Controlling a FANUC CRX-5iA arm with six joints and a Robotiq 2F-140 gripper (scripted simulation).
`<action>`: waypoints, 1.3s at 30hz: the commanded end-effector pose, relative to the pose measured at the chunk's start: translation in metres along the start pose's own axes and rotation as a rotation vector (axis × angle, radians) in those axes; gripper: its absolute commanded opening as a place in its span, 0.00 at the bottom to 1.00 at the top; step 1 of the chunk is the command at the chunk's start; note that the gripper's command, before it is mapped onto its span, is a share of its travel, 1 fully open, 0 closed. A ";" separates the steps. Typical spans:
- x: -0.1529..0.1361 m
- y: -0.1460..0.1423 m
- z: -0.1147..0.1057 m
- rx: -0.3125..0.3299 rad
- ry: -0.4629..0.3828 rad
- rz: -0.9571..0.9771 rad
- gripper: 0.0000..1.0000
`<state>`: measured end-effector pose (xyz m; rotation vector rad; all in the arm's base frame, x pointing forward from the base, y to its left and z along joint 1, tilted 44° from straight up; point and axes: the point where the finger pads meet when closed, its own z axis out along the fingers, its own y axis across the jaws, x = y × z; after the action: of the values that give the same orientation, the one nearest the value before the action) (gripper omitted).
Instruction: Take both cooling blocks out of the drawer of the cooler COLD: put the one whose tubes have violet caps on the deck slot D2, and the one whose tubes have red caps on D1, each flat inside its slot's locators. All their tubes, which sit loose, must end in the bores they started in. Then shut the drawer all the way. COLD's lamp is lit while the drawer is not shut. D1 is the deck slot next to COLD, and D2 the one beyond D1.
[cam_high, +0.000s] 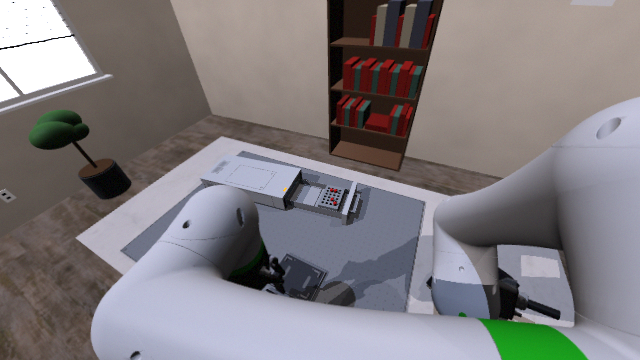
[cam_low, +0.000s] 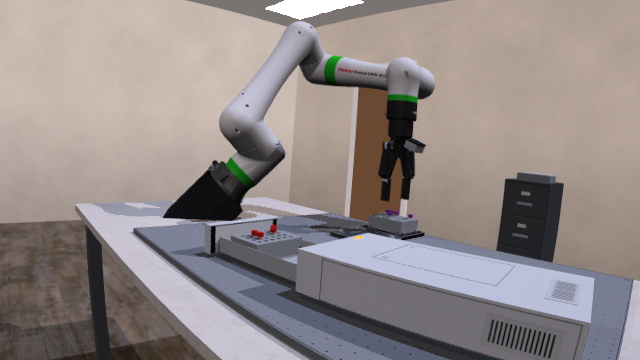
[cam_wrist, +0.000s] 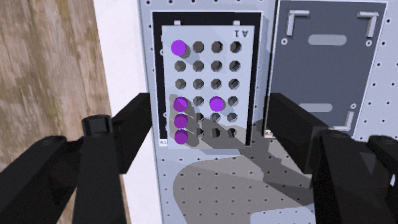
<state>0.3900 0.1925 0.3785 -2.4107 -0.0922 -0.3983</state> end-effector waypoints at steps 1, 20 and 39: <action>0.000 0.000 -0.004 0.000 0.001 0.000 0.66; 0.000 0.000 -0.026 0.000 0.001 0.000 0.66; 0.001 0.004 -0.045 0.000 0.001 0.026 0.66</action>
<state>0.3795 0.1612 0.4089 -2.4096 -0.0662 -0.3899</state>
